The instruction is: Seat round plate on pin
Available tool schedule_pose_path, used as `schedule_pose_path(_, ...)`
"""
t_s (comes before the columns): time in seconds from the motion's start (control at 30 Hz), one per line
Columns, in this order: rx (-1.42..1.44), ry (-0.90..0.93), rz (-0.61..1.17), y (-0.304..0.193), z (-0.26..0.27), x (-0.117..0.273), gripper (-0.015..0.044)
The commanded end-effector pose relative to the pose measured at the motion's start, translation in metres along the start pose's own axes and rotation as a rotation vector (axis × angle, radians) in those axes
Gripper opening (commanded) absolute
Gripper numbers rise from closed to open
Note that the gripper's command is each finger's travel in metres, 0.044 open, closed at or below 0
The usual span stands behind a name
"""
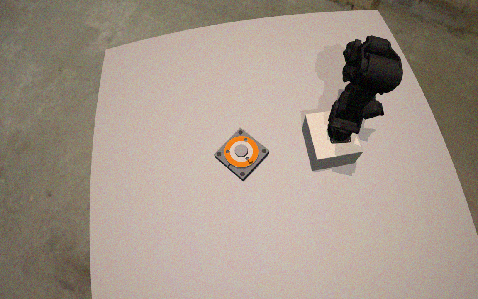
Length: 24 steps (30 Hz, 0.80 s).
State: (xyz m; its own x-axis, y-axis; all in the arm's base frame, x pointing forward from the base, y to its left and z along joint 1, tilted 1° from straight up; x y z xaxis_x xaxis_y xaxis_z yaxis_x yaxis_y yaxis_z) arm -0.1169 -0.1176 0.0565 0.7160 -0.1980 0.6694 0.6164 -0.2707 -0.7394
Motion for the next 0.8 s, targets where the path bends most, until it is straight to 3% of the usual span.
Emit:
schedule_pose_path(0.0, 0.000, -0.005, -0.005, 0.001, -0.001, 0.001, 0.0374)
schedule_pose_path(0.47, 0.011, -0.272, -0.363, 0.090, -0.029, 0.095, 0.0006)
schedule_pose_path(0.77, 0.049, -0.316, -0.588, 0.142, 0.003, 0.162, 0.0000)
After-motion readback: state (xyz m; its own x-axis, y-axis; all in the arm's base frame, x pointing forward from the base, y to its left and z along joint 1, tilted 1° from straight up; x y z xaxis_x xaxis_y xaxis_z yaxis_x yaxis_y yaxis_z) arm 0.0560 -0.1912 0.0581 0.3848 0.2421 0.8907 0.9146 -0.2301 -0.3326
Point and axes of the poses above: the point midway between the two fingers, 35 mm back from their tips, its own x axis back along the fingers, its own z axis across the jaws, y = z × x, the point moved 5 cm from there along x, back along the fingers, and after that the axes turned 6 degrees about -x, right-handed, at the moved point
